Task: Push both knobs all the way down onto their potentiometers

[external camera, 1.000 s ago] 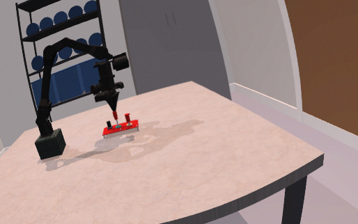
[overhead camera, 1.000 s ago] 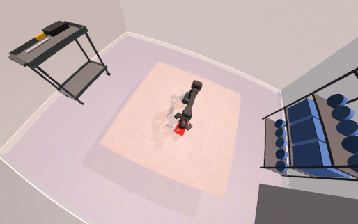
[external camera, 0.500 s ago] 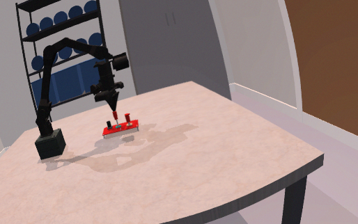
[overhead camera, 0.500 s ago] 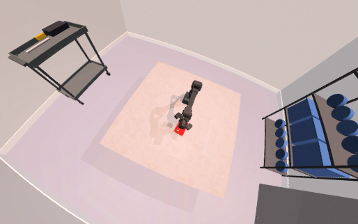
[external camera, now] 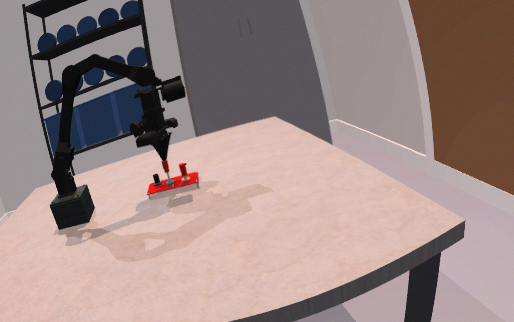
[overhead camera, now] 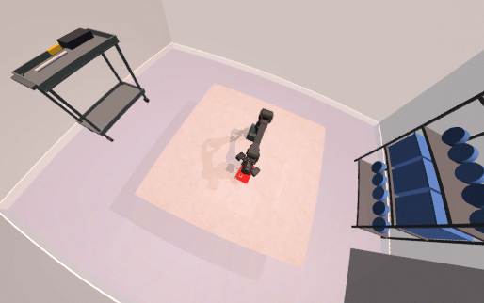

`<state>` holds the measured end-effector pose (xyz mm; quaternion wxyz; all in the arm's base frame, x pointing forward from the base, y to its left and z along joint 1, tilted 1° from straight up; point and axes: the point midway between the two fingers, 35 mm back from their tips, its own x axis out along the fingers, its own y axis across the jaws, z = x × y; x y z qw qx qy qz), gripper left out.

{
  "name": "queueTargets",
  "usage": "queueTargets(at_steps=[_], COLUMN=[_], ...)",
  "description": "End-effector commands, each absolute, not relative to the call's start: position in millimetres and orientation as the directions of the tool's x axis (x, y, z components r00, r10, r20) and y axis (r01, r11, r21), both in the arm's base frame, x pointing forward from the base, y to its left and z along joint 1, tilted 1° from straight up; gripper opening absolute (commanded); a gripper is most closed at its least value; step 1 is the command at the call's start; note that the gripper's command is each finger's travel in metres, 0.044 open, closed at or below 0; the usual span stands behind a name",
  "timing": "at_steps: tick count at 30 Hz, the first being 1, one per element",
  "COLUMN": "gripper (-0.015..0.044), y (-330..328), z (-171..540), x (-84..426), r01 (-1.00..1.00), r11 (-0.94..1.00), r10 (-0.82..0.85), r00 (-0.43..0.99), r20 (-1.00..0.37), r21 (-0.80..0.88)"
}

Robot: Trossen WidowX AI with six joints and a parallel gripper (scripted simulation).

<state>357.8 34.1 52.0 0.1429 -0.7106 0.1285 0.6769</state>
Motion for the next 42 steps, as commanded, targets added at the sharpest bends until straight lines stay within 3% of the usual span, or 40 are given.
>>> queueTargets(at_steps=[1,42], gripper=[0.0000,0.0000], y=[33.5,33.6], z=[45.9,28.9], x=[357.3,357.9], r01=[-0.373,-0.373], r11=[-0.928,-0.928], r10=[0.006,0.006], r00=[0.042,0.042], r20=[-0.999,-0.999], r21=[-0.021,-0.021])
